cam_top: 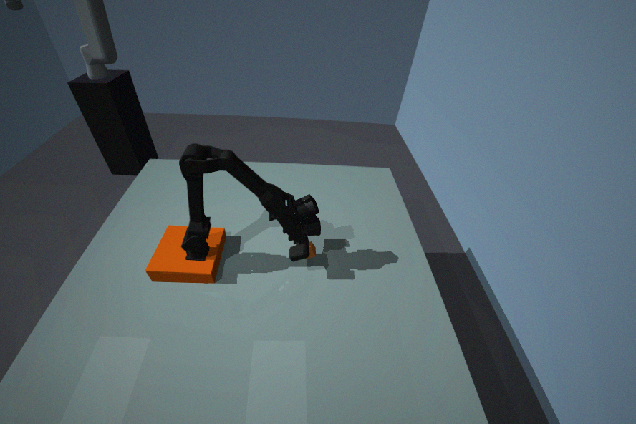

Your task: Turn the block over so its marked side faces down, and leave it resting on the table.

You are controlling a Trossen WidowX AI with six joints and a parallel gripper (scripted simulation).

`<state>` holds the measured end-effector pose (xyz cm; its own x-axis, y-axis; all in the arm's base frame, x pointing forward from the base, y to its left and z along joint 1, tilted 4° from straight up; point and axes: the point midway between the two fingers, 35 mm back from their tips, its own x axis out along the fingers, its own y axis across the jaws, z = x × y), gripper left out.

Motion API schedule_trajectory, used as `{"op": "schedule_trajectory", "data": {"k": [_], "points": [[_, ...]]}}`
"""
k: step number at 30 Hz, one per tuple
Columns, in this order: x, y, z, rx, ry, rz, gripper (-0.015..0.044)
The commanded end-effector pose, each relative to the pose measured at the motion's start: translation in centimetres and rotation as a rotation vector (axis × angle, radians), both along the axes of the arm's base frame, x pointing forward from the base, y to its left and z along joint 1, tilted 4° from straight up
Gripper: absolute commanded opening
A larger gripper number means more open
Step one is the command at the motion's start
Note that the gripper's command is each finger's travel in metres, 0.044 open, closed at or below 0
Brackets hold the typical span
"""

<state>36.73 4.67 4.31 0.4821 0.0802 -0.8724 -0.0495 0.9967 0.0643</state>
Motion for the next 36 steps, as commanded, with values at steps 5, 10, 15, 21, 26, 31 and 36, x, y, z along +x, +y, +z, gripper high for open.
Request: {"op": "schedule_trajectory", "data": {"k": [5, 10, 15, 21, 26, 31, 36], "points": [[-0.5, -0.1, -0.1, 0.005, -0.07, -0.012, 0.0], [0.2, 0.0, -1.1, 0.005, -0.134, -0.015, 0.0], [0.7, 0.1, -2.0, 0.006, -0.209, -0.018, 0.0], [1.0, 0.1, -2.8, 0.007, -0.301, -0.021, 0.0], [0.9, 0.1, -3.2, 0.009, -0.376, -0.025, 0.0], [0.7, 0.1, -3.4, 0.012, -0.45, -0.03, 0.0], [0.1, 0.1, -3.4, 0.019, -0.522, -0.037, 0.0]]}}
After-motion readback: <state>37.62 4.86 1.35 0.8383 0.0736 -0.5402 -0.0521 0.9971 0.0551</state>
